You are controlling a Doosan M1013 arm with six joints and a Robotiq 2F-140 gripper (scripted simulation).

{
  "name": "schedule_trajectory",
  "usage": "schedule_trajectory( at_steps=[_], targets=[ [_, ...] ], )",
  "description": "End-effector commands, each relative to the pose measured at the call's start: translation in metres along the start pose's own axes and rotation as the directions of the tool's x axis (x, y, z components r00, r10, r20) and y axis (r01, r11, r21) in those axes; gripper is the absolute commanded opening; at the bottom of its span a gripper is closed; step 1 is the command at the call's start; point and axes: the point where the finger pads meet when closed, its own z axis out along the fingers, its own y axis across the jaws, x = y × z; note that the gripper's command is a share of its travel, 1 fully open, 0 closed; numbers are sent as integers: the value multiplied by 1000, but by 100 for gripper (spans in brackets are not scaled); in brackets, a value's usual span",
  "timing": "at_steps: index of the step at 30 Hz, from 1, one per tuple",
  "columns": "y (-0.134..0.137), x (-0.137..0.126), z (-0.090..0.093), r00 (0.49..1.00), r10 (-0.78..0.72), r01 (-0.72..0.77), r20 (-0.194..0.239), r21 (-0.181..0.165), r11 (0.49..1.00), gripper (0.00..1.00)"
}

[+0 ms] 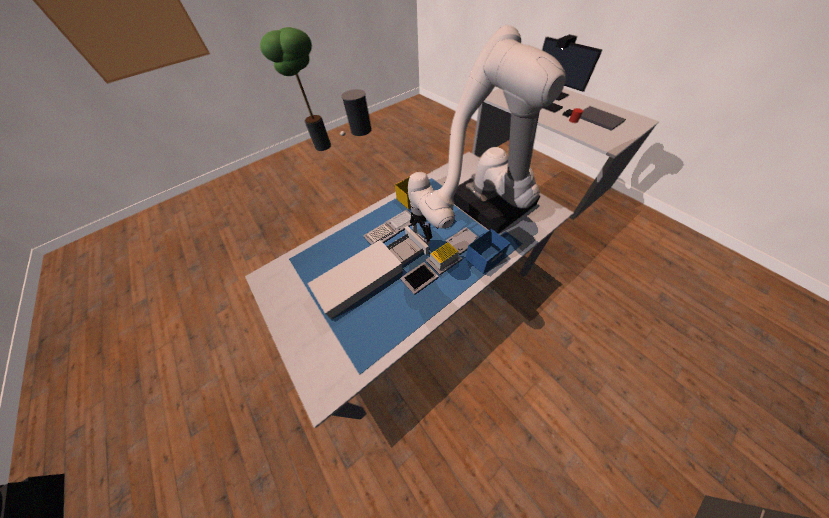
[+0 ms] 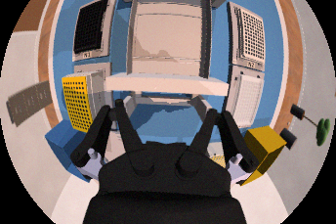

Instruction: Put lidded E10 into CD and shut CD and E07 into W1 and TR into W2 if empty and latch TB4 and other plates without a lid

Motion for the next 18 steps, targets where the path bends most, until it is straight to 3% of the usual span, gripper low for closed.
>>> schedule_trajectory(
  at_steps=[1, 18],
  targets=[
    [0, 0, 0, 1000, 0, 0, 0, 0, 1000, 64],
    [0, 0, 0, 1000, 0, 0, 0, 0, 1000, 57]
  ],
)
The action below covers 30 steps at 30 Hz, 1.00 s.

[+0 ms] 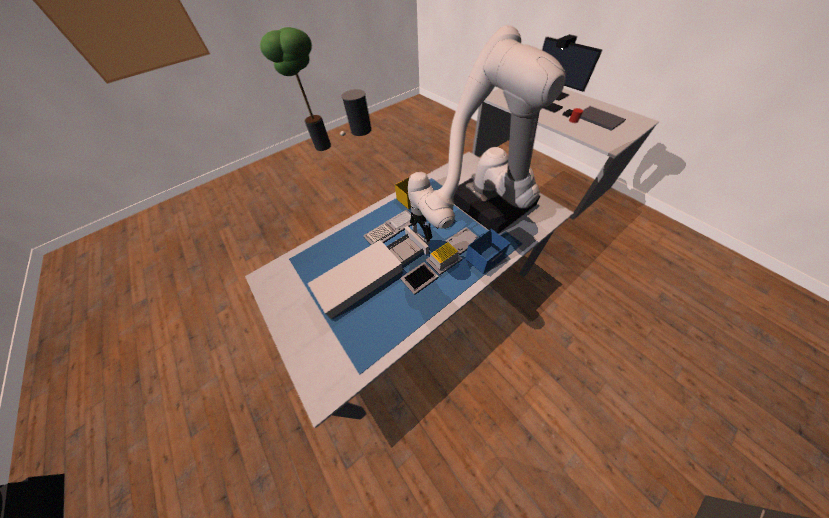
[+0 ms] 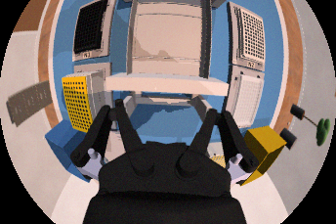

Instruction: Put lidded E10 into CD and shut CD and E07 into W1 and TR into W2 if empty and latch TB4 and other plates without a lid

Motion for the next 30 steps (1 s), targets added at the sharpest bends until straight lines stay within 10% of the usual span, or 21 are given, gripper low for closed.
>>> schedule_trajectory(
  at_steps=[1, 4, 5, 30],
  targets=[
    [0, 0, 0, 1000, 0, 0, 0, 0, 1000, 56],
    [0, 0, 0, 1000, 0, 0, 0, 0, 1000, 55],
    [0, 0, 0, 1000, 0, 0, 0, 0, 1000, 0],
    [0, 0, 0, 1000, 0, 0, 0, 0, 1000, 0]
  ],
)
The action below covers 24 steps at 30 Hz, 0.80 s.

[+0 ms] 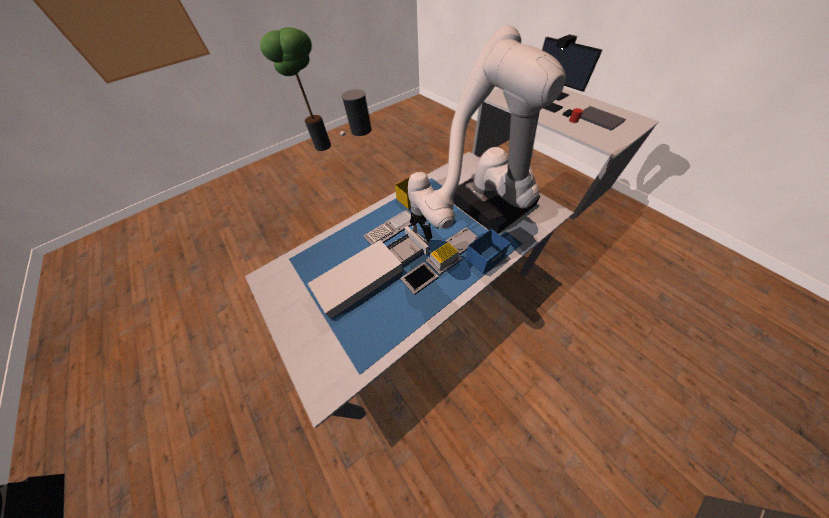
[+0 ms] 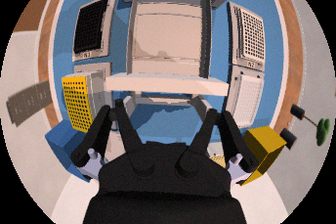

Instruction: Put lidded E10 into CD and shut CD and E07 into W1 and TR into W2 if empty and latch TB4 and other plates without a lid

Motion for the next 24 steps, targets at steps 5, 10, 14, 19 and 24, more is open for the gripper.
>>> schedule_trajectory(
  at_steps=[5, 10, 14, 19, 24],
  targets=[
    [0, -2, 0, 1000, 0, 0, 0, 0, 1000, 0],
    [0, -5, 0, 1000, 0, 0, 0, 0, 1000, 0],
    [0, -5, 0, 1000, 0, 0, 0, 0, 1000, 0],
    [0, -5, 0, 1000, 0, 0, 0, 0, 1000, 0],
    [0, -5, 0, 1000, 0, 0, 0, 0, 1000, 0]
  ],
)
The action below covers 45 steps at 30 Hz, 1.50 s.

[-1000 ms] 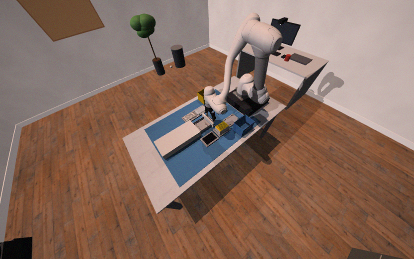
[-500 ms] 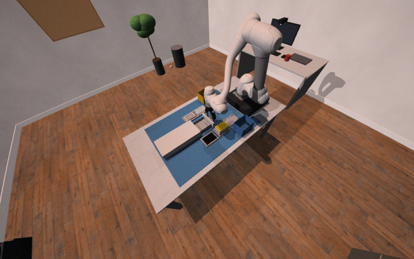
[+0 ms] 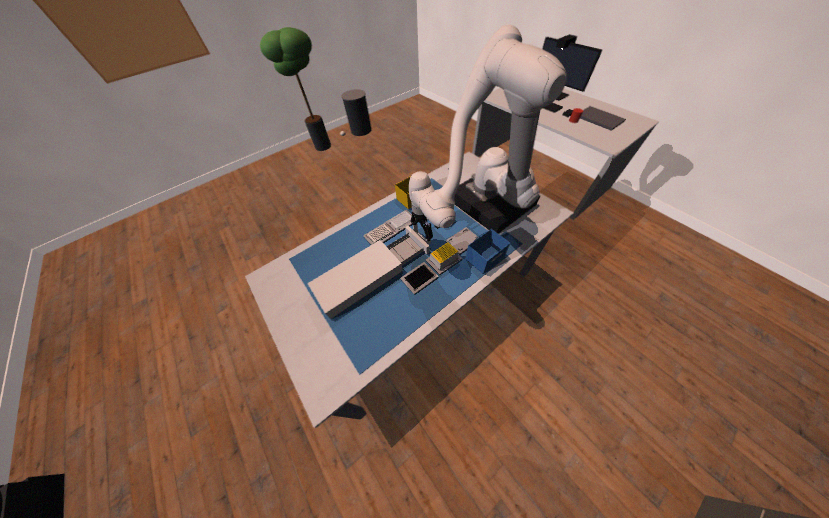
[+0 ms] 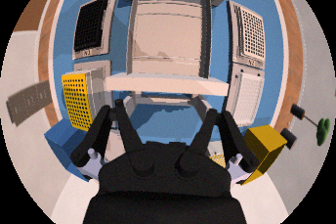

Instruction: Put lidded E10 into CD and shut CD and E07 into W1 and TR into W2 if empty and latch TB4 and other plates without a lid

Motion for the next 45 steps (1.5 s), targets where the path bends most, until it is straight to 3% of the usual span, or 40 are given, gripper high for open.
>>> schedule_trajectory(
  at_steps=[1, 21, 22, 39, 45],
  targets=[
    [0, 0, 0, 1000, 0, 0, 0, 0, 1000, 0],
    [0, 0, 0, 1000, 0, 0, 0, 0, 1000, 0],
    [0, 0, 0, 1000, 0, 0, 0, 0, 1000, 87],
    [0, 0, 0, 1000, 0, 0, 0, 0, 1000, 87],
    [0, 0, -8, 1000, 0, 0, 0, 0, 1000, 87]
  ],
)
